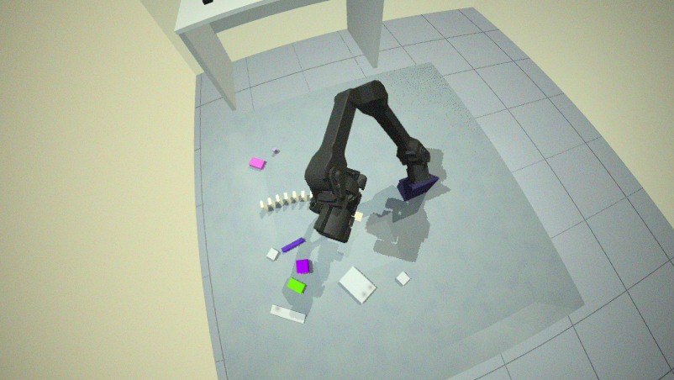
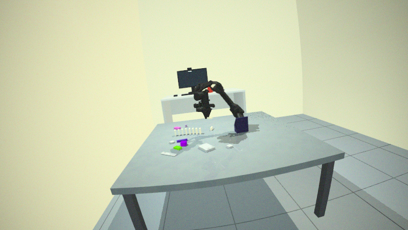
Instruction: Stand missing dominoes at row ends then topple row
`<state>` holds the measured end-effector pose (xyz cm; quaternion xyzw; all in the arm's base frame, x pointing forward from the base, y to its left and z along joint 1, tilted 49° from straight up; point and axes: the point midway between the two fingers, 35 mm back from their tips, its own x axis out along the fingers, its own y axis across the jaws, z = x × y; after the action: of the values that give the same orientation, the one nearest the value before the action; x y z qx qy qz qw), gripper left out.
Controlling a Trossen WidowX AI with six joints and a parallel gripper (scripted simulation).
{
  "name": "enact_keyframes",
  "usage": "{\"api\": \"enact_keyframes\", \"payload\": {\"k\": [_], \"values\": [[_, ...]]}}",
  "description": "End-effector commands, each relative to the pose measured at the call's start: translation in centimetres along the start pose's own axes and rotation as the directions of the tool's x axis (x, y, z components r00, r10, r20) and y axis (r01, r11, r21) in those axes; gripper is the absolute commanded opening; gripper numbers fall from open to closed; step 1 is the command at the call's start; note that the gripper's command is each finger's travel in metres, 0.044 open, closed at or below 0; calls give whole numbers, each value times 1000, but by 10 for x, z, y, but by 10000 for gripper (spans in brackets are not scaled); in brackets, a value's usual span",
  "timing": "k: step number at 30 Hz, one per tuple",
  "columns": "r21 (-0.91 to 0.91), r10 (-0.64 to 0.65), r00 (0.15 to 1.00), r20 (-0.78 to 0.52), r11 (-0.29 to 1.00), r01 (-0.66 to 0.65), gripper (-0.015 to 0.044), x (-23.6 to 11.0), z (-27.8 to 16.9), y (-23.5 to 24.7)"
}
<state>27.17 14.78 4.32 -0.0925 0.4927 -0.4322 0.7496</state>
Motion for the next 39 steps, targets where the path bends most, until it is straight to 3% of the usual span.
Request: {"api": "enact_keyframes", "payload": {"k": [1, 9, 28, 39], "values": [[-771, 1, 1000, -8, 637, -7, 107, 0, -17, 22], [-961, 2, 1000, -8, 276, -8, 107, 0, -23, 29], [-963, 3, 1000, -9, 270, -10, 107, 0, -24, 30], [-954, 130, 987, -93, 274, -126, 107, 25, -38, 46]]}}
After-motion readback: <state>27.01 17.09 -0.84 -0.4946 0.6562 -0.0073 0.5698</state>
